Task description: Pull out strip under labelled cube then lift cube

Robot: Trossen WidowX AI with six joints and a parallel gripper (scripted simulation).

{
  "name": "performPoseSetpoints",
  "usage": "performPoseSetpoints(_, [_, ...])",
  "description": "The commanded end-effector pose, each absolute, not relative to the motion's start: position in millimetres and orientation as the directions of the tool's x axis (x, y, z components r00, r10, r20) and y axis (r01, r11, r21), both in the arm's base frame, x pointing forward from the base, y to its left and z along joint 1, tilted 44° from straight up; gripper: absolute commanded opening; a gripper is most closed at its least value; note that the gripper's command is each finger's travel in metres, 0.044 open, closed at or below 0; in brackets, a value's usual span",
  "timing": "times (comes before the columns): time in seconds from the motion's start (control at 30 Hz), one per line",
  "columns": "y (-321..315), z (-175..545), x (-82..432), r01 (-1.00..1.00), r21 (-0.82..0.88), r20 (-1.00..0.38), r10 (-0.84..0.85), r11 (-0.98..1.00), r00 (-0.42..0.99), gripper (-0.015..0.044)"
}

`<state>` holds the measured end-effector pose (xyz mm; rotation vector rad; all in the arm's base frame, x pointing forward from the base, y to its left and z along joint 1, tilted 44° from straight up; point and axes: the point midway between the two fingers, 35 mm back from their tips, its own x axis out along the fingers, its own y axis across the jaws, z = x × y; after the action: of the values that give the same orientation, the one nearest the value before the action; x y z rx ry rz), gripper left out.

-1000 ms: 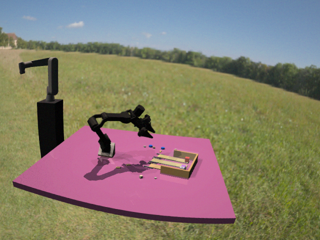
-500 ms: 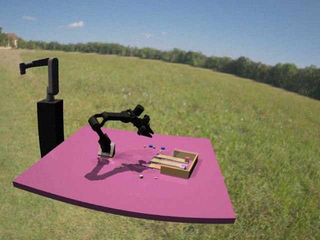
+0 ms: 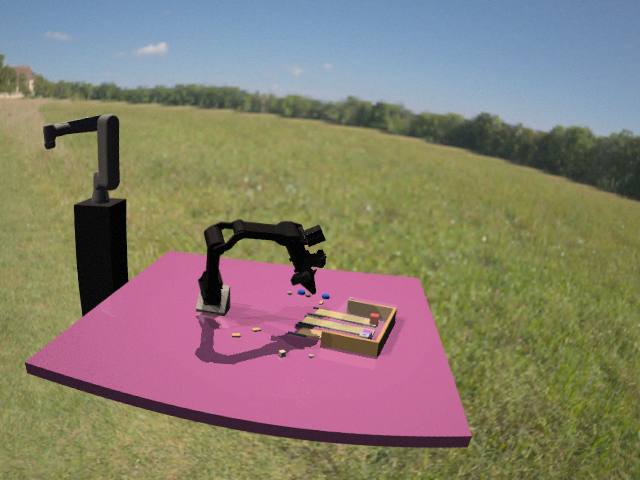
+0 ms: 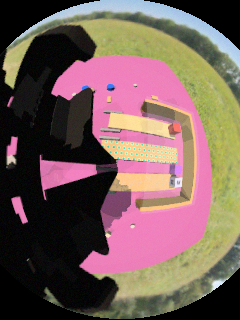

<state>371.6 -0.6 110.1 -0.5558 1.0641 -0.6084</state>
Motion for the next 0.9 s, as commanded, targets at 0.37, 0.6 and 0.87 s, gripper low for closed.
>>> performPoseSetpoints(0.37, [-73.6,107.5,370.0,0.331,-0.675,-0.718,-0.691,0.66,-0.087,0.0])
performPoseSetpoints(0.6, [-75.7,104.6,368.8,0.331,-0.674,-0.718,-0.69,0.66,-0.087,0.0])
performPoseSetpoints(0.87, [-84.7,94.9,368.7,0.331,-0.674,-0.719,-0.69,0.66,-0.086,0.0])
